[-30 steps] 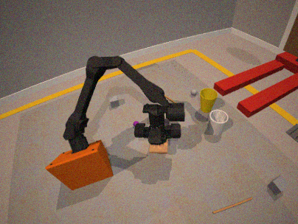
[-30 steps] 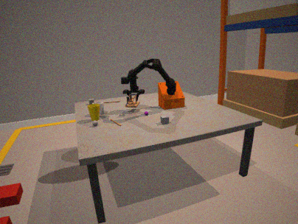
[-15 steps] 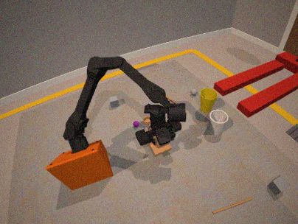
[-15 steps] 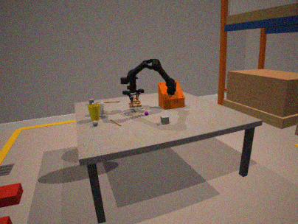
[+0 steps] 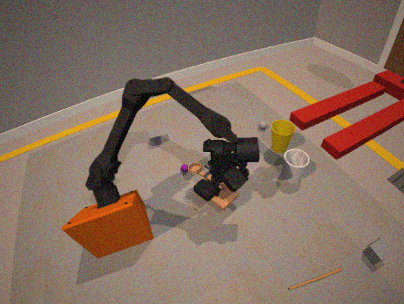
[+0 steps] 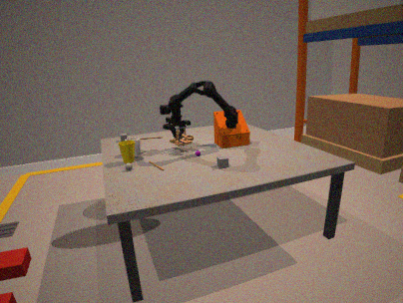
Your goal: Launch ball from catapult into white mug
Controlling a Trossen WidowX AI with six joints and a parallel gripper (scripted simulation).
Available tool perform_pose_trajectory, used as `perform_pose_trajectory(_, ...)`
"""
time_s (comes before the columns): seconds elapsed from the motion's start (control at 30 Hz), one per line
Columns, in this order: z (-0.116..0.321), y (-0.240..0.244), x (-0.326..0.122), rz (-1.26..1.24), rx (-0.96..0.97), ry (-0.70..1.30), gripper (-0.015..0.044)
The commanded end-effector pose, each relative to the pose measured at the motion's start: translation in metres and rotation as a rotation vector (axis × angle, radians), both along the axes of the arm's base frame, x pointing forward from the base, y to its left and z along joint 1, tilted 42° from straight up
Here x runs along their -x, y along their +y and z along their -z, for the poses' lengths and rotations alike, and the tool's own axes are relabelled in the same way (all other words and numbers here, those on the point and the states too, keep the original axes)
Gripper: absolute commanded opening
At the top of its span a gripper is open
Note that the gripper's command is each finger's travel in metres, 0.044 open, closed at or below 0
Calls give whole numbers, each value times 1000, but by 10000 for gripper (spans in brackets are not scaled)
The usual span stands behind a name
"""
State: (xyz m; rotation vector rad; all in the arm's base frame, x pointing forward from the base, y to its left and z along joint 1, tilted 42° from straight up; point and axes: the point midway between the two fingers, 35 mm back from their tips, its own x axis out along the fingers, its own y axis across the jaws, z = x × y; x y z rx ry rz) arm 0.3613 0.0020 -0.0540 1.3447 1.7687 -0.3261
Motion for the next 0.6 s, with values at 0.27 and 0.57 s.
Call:
perform_pose_trajectory(0.27,7,7,-4,-8,-6,-16,0)
perform_pose_trajectory(0.57,18,17,-4,-8,-6,-16,0)
